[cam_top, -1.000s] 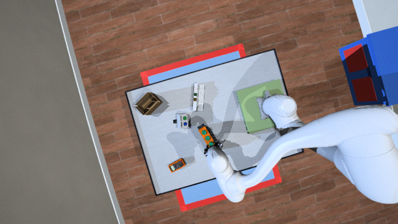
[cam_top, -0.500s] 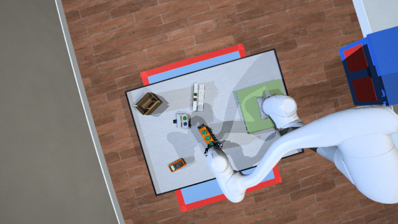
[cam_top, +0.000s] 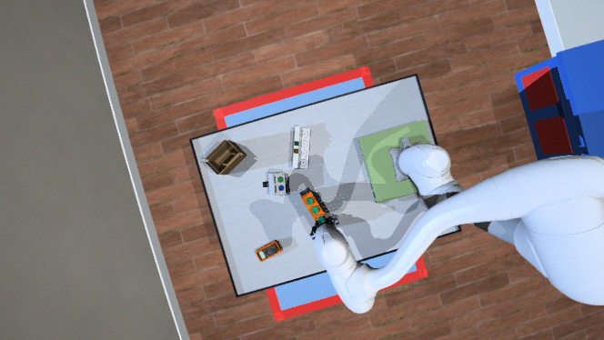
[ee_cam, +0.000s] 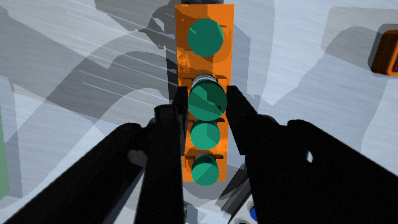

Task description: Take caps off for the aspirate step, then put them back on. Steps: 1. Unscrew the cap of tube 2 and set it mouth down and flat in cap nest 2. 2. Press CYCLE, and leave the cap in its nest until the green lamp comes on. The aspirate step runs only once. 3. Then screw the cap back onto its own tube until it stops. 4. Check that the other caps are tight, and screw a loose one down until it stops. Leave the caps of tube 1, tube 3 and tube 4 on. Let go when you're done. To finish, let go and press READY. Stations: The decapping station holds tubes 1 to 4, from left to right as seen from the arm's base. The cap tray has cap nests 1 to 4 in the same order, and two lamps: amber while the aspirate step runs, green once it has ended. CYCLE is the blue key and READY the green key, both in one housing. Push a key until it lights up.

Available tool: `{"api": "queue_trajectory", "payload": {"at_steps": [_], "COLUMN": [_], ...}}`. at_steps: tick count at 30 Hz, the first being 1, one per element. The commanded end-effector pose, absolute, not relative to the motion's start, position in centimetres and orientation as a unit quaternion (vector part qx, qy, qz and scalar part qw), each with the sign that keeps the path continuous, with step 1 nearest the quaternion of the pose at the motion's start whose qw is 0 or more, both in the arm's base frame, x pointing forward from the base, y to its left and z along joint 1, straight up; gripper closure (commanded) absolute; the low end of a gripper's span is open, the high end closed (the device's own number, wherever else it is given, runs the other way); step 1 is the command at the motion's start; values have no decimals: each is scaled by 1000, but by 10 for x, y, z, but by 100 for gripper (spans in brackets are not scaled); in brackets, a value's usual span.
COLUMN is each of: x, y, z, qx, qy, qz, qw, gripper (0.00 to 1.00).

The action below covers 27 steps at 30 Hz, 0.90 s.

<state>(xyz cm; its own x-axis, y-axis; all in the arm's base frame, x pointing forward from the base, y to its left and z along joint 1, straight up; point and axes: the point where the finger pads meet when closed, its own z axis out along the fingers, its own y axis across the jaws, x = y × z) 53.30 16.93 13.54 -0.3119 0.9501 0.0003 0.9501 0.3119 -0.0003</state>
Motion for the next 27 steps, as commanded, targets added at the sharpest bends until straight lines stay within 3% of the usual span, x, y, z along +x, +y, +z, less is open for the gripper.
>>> {"api": "queue_trajectory", "payload": {"at_steps": [1, 15, 27], "x": [530, 532, 535], "y": [151, 67, -17], "z": [139, 139, 140], "qx": [-518, -148, -148], "qy": [-856, -989, -989], "qz": [2, -2, -2], "qw": [1, 0, -1], "gripper": [70, 70, 70]}}
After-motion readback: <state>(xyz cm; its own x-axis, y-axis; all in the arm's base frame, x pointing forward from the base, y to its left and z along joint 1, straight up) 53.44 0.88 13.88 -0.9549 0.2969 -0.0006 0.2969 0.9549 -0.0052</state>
